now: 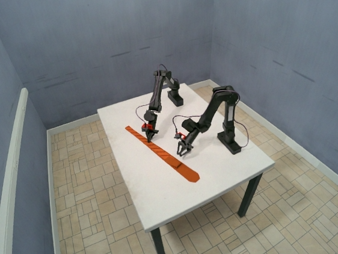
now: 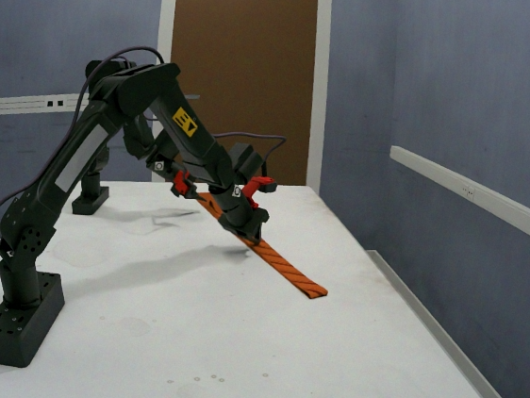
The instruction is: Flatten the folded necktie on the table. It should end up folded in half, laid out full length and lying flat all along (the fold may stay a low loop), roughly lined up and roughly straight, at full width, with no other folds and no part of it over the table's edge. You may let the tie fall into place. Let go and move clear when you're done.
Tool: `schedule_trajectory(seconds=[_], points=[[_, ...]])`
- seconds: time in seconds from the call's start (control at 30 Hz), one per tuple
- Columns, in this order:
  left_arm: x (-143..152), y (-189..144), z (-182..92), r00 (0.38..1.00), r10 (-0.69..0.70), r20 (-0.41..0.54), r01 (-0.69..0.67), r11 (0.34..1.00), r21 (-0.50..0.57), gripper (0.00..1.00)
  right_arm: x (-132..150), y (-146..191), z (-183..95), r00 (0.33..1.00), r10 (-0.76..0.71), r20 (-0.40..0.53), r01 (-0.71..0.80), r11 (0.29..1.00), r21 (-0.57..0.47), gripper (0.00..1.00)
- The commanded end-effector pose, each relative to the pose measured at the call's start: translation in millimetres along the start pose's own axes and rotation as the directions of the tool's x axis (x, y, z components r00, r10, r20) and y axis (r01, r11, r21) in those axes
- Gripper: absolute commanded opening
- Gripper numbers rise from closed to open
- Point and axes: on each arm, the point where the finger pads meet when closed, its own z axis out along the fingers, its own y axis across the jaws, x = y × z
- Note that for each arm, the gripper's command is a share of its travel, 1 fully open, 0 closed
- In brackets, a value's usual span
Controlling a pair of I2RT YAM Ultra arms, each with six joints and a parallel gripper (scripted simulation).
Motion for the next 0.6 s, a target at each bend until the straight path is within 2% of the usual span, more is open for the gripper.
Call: schedule_trajectory(seconds=[0.0, 0.57], points=[[0.9, 0.9, -0.6, 1.0, -0.005, -0.002, 0.005, 1.0, -0.015, 0.43, -2.3, 0.8, -1.0, 1.0, 0.004, 0.018, -0.004, 1.0, -0.007, 0.04], [0.9, -1.8, 1.1, 1.0, -0.005, -0.002, 0.005, 1.0, -0.015, 0.43, -2.3, 0.8, -1.0, 1.0, 0.004, 0.018, -0.004, 1.0, -0.007, 0.04]])
